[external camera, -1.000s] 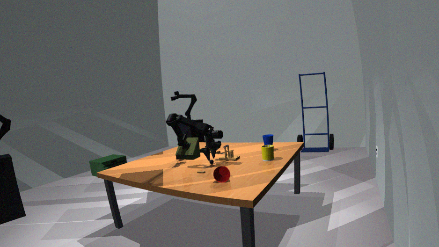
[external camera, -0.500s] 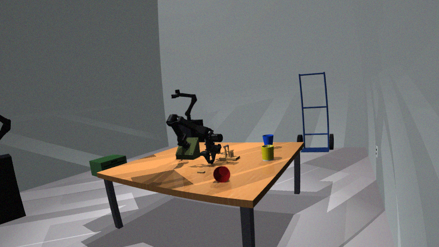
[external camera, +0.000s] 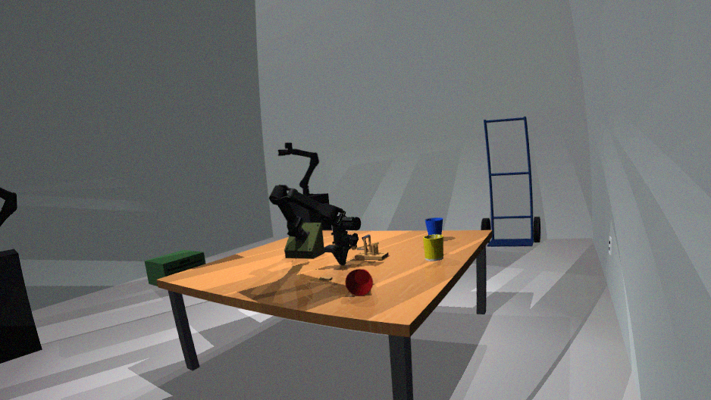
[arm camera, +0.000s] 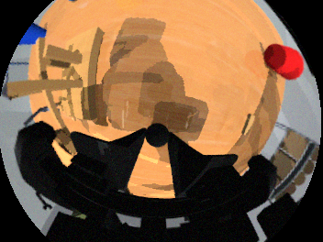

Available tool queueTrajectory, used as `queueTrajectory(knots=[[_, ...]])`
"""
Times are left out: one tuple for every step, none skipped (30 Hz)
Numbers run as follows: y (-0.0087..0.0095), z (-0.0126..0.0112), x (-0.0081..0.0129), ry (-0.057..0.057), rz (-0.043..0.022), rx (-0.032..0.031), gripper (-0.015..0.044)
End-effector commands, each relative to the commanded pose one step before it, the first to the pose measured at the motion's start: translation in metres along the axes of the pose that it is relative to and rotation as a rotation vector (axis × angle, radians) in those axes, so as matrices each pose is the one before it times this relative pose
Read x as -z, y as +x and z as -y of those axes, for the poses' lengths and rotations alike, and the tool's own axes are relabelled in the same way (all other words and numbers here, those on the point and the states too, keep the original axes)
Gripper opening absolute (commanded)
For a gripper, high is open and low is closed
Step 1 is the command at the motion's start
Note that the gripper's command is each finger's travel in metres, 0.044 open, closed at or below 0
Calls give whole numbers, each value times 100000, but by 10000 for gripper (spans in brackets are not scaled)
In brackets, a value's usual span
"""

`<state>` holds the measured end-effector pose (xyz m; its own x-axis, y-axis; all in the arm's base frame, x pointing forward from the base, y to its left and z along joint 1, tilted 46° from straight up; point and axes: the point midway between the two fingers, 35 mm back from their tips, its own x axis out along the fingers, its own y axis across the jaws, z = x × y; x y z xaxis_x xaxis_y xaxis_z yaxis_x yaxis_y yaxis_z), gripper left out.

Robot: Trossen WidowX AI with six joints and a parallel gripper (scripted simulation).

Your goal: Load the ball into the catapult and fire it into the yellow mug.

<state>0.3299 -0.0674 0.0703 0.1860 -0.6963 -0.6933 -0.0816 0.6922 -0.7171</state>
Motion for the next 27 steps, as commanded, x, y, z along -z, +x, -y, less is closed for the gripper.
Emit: queueTrajectory(knots=[[-807,-149,-228,-248,177,-349,10],[-600,-91,-126,5,4,-225,0],[-607,-87,-111,2,-2,-201,0],[-613,-82,-96,0,-7,-176,0],[-618,-77,-81,-3,-11,-151,0],[-623,-71,-66,-4,-15,-127,0],[-627,-65,-51,-6,-17,-102,0],[-631,-59,-36,-7,-19,-76,0],[-652,-57,-31,-13,56,-57,0],[-653,-49,-14,-13,42,-32,0],[-652,-41,2,-13,28,-7,0],[-655,-33,17,-13,29,17,0],[-647,-22,35,-11,-9,46,0],[-638,-10,52,-7,-51,77,0],[-639,0,66,-7,-47,103,0],[-640,9,79,-6,-42,129,0],[-640,19,92,-5,-37,155,0],[-639,29,105,-3,-30,180,0],[-515,31,94,-1,-19,163,0],[-309,22,60,0,-9,106,0],[-103,8,21,0,-3,37,0],[0,0,0,0,0,0,0],[22,-81,-7,-44,-171,-65,0],[65,-243,-20,-130,-516,-189,0],[109,-404,-29,-213,-867,-302,0],[136,-497,-30,-255,-1081,-348,0],[138,-496,-23,-247,-1097,-322,0]])
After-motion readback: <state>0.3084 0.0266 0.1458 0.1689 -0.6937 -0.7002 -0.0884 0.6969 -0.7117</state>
